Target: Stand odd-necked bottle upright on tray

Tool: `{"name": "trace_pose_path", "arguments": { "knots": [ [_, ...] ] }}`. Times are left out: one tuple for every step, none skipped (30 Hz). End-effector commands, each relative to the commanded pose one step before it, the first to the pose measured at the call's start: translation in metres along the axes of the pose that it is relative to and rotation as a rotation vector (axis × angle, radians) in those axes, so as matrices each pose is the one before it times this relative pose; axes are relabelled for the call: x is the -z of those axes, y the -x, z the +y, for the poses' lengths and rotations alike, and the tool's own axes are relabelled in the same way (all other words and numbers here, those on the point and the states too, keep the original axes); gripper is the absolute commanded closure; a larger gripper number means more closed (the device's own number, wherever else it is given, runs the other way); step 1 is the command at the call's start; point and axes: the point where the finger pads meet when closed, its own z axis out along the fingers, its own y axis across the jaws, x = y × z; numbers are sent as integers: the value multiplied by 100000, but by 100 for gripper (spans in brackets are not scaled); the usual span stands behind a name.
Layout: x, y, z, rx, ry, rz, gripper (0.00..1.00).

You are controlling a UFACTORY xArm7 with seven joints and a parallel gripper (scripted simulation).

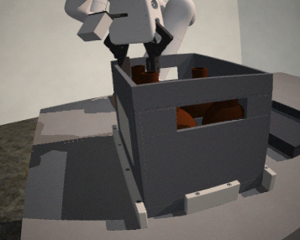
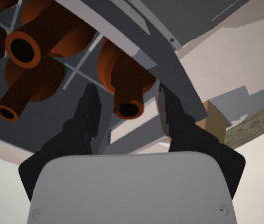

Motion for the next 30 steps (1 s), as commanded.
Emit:
{"name": "trace_pose_path", "arguments": {
  "knots": [
    [157,-80,-8,-56,-84,364,35],
    [14,0,0,0,0,0,35],
    [0,0,0,0,0,0,35],
    [0,0,0,0,0,0,35],
    [27,0,0,0,0,0,35],
    [42,0,0,0,0,0,35],
    [60,0,0,0,0,0,35],
    [79,0,0,0,0,0,35],
    [100,0,0,0,0,0,35],
    [122,1,0,1,-1,0,35],
    [145,0,0,-1,0,0,35],
    [168,0,0,-1,0,0,35],
    [190,1,0,1,-1,0,35],
    [212,-1,0,-1,1,0,35],
    [233,0,0,1,0,0,35],
    [253,0,0,-1,0,0,35],
    [272,0,0,1,-1,0,35],
    [289,-1,0,-1,1,0,35],
    [304,1,0,1,-1,0,35],
    [0,0,0,0,0,0,35],
    [0,0,0,0,0,0,35],
    [318,-1,0,-1,1,0,35],
    [329,0,0,0,0,0,35],
    [338,1,-1,2,-1,0,35],
    [345,-1,0,-1,1,0,35],
    [349,0,0,-1,0,0,35],
    [350,0,0,1,-1,0,35],
    [349,0,0,0,0,0,35],
    [345,-1,0,-1,1,0,35],
    [338,0,0,1,0,0,35]
  ]
}}
